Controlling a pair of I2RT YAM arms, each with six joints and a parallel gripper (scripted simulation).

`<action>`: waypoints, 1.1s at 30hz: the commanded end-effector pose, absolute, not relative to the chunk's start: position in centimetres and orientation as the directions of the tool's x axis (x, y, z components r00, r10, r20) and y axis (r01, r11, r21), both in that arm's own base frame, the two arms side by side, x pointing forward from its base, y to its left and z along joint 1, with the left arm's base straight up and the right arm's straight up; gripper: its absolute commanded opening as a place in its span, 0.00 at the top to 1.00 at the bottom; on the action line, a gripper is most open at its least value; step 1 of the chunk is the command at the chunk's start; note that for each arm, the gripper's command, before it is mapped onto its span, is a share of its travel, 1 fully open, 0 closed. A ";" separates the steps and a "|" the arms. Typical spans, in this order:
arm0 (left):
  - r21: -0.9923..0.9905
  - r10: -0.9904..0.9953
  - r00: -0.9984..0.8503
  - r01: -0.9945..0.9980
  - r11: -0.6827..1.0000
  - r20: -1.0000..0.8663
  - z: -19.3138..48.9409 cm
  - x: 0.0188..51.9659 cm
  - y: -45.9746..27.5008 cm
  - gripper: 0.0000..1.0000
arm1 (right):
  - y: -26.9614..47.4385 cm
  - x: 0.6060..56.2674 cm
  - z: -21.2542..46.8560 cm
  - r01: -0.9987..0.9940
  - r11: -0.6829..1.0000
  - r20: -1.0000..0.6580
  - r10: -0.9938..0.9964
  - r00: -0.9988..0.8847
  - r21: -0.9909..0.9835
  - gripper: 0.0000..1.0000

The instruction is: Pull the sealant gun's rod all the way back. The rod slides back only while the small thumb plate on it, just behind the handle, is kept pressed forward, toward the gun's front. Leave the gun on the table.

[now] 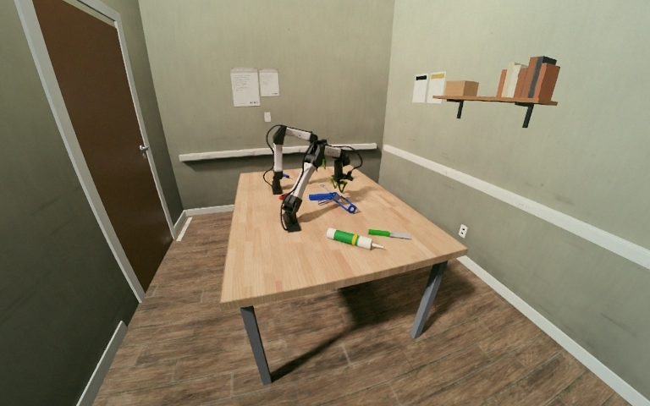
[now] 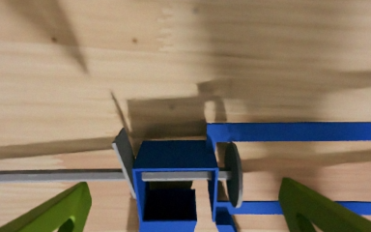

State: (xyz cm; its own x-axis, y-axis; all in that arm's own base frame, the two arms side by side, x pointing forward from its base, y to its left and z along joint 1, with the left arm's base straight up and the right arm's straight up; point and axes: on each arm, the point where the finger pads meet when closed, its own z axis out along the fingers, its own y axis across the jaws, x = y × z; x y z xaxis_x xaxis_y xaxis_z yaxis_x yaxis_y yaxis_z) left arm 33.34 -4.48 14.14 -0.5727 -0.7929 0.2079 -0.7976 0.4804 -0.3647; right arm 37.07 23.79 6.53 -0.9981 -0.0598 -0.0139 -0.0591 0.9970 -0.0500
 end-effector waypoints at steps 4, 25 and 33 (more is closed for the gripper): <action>-0.396 -0.605 -0.795 -0.540 0.742 -0.050 16.6 31.5 -5.8 0.34 | 23.5 36.7 7.3 -0.048 0.997 -0.024 -0.049 -0.998 -0.055 0.00; -0.073 0.242 -0.611 0.444 0.893 -0.754 28.8 20.5 -11.6 0.34 | 23.7 36.9 7.0 -0.056 0.997 -0.020 -0.057 -0.998 -0.052 0.00; 0.006 0.316 -0.472 0.549 0.836 -0.823 30.6 17.7 -11.7 0.34 | 23.7 36.9 7.0 -0.056 0.997 -0.020 -0.057 -0.998 -0.052 0.00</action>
